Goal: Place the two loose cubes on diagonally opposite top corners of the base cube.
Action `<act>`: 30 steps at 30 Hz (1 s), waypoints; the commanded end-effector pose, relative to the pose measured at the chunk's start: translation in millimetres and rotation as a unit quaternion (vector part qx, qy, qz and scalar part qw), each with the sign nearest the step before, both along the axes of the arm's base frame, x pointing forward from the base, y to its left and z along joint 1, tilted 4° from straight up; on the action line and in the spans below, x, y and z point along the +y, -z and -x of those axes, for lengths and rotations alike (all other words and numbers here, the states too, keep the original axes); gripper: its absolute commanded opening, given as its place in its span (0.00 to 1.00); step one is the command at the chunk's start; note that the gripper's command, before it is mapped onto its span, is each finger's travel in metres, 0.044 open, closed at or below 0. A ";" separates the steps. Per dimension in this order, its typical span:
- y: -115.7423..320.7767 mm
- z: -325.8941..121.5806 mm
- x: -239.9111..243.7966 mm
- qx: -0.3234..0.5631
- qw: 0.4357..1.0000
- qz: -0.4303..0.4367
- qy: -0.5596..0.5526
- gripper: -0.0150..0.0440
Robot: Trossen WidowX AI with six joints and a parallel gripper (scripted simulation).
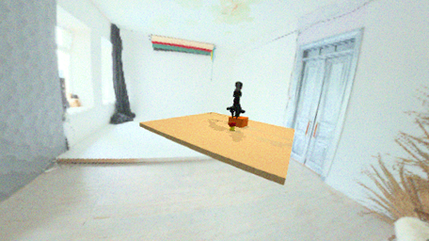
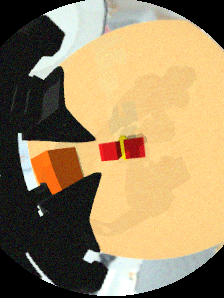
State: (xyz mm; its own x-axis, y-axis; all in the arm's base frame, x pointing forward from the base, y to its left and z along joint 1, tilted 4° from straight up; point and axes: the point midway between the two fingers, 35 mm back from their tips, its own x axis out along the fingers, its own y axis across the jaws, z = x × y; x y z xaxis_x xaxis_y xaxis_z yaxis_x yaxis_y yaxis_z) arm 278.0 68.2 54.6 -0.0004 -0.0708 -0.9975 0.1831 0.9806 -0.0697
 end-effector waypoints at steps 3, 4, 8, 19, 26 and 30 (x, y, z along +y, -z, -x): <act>-6.7 -1.5 1.0 -0.004 1.000 -0.001 0.002 0.60; -6.7 -1.5 1.0 -0.004 1.000 -0.001 0.002 0.60; -9.9 -0.5 0.8 -0.002 1.000 0.000 0.000 0.78; -3.5 16.5 115.5 0.001 1.000 -0.006 0.000 0.93; -3.4 17.4 117.8 0.001 1.000 -0.006 0.000 0.93; -3.4 17.4 117.8 0.001 1.000 -0.006 0.000 0.93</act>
